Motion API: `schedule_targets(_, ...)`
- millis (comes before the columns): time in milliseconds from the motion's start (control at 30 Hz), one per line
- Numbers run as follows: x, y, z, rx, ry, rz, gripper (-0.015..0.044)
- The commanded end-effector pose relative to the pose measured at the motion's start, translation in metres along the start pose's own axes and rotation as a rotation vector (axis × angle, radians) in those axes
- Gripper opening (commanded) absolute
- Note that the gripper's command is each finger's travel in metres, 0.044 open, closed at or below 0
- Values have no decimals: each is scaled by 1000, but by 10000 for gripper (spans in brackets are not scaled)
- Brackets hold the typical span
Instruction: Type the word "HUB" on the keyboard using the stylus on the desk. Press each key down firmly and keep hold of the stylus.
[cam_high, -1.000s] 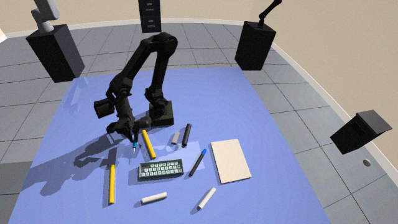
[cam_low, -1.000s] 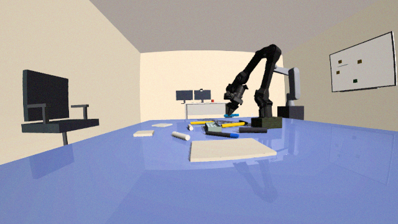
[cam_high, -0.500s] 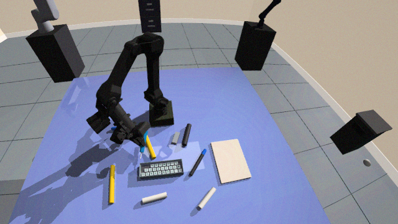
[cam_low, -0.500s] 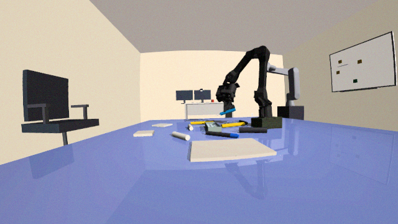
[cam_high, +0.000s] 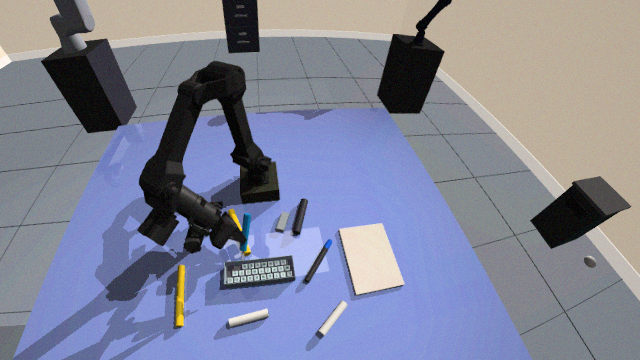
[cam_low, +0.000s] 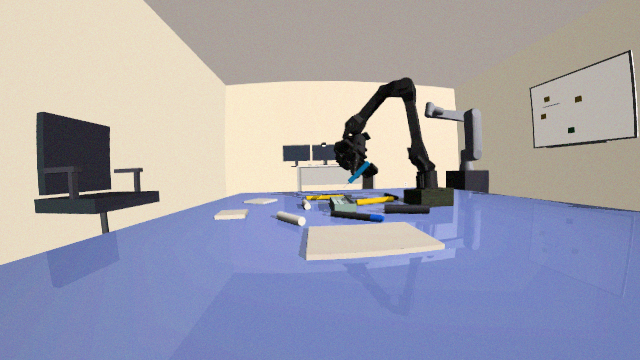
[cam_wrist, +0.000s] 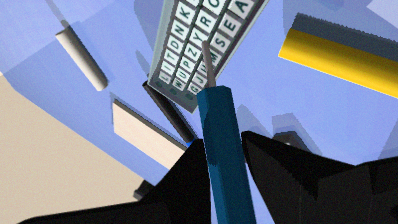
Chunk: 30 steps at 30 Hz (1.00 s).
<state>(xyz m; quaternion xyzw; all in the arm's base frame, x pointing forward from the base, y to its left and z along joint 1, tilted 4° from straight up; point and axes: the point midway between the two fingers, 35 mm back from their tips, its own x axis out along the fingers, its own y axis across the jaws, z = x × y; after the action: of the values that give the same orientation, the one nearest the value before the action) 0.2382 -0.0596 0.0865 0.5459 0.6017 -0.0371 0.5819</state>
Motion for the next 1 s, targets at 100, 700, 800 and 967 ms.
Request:
schedule_targets(100,11,24,-4,292,153,-6,0)
schedule_targets(700,32,59,-11,752,365,-112,0)
schedule_targets(800,33,58,-11,752,365,-112,0)
schedule_targets(967,47,47,-2,752,365,-112,0)
